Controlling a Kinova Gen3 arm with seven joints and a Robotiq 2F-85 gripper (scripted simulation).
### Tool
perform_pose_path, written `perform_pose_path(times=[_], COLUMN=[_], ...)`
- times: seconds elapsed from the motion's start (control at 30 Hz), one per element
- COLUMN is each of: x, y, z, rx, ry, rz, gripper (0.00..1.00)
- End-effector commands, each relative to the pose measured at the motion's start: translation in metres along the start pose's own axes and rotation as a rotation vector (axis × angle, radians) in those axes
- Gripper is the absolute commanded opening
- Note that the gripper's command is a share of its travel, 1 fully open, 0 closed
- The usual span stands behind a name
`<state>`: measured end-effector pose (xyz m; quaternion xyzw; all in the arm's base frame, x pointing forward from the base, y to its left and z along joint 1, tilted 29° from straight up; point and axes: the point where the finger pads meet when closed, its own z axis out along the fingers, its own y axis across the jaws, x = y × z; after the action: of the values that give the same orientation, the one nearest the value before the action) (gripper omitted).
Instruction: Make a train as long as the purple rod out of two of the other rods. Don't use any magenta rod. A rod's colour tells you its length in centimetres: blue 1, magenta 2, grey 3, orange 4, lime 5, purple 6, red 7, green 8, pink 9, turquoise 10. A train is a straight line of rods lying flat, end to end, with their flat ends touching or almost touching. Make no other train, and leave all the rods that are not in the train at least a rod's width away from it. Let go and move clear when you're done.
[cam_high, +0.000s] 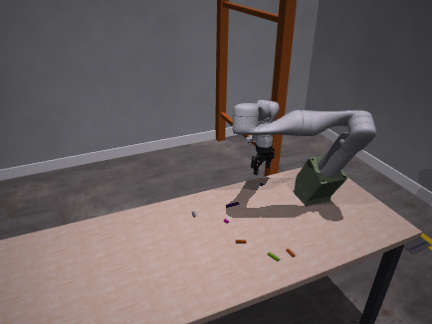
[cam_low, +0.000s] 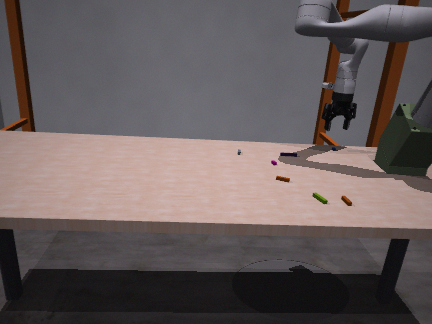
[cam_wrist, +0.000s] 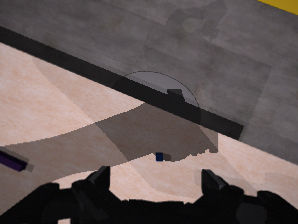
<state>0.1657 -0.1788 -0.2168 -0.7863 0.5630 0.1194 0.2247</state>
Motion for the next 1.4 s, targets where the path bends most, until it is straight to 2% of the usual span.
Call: perform_pose_path(times=[0.0, 0.47, 0.5, 1.37], x=[-0.0003, -0.0003, -0.0003, -0.0003], y=[0.0046, 0.0057, 0.0057, 0.0057], z=[-0.0011, -0.0011, -0.0011, -0.0011], rx=[-0.002, -0.002, -0.002, -0.002], ry=[0.003, 0.003, 0.003, 0.003], rz=[-0.017, -0.032, -0.032, -0.032], gripper=[1.0, 1.0, 0.24, 0.24])
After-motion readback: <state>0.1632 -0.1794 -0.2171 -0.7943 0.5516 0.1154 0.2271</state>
